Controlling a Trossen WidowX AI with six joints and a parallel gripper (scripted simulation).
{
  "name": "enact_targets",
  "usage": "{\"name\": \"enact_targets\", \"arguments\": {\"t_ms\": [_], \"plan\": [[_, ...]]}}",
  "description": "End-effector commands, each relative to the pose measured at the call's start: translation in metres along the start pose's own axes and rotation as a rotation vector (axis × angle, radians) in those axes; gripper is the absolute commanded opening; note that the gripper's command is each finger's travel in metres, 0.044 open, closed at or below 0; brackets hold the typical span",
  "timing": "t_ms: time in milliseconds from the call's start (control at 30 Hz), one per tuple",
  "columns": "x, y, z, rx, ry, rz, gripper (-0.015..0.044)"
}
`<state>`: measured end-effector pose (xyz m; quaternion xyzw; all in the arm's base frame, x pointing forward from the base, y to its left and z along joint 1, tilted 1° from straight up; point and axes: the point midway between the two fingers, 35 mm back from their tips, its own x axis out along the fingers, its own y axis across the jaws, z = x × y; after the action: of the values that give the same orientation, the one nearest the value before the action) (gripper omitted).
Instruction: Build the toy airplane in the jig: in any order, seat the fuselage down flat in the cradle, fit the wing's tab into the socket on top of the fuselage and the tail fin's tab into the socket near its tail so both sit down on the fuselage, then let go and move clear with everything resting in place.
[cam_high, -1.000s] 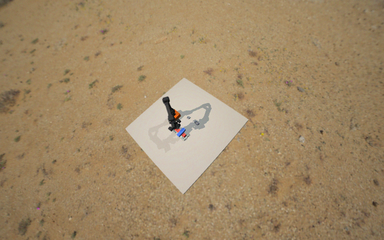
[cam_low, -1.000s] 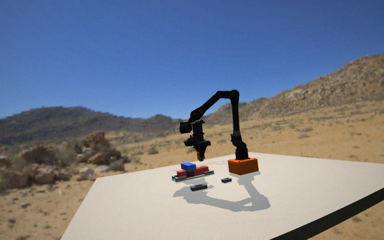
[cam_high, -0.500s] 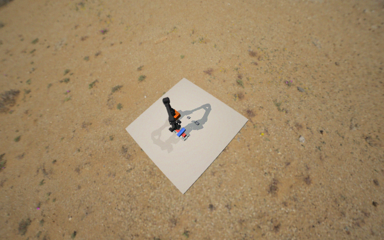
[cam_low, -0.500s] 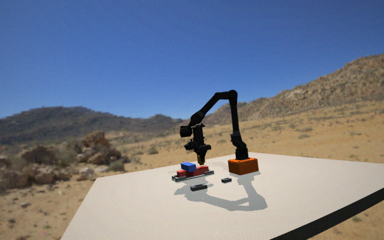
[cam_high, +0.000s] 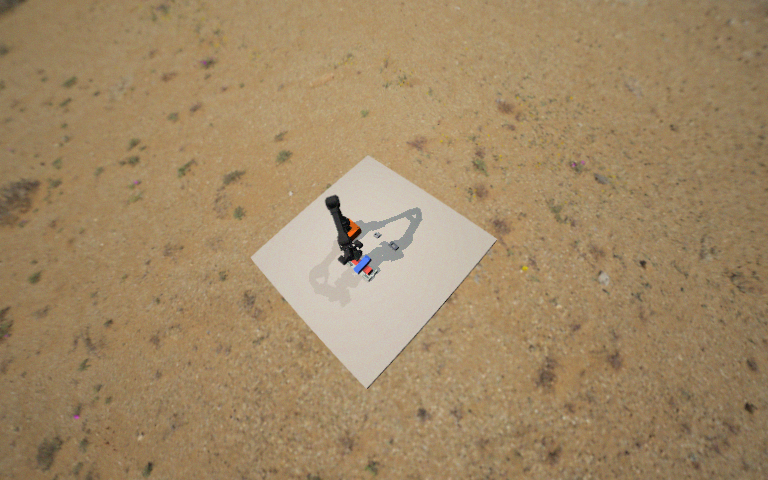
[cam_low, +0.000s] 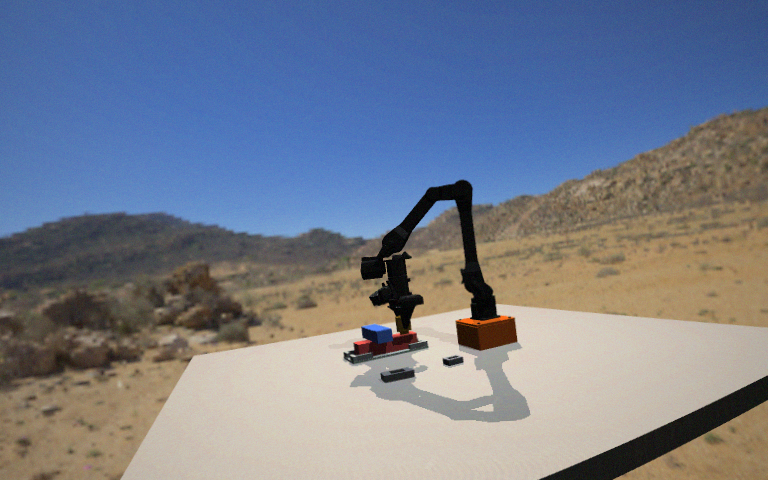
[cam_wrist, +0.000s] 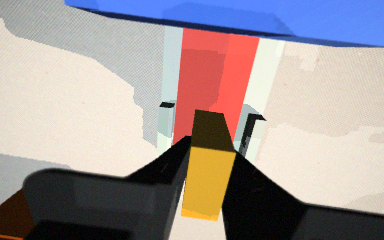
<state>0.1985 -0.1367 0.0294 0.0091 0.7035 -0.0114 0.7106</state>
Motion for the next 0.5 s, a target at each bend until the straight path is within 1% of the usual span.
{"name": "enact_targets", "arguments": {"t_ms": [0, 67, 200, 467], "plan": [[-0.0005, 0.0, 0.0001, 0.0, -0.001, 0.0, 0.0025], [-0.0005, 0.0, 0.0001, 0.0, -0.001, 0.0, 0.0], [-0.0005, 0.0, 0.0001, 0.0, -0.001, 0.0, 0.0], [-0.0005, 0.0, 0.0001, 0.0, -0.001, 0.0, 0.021]]}}
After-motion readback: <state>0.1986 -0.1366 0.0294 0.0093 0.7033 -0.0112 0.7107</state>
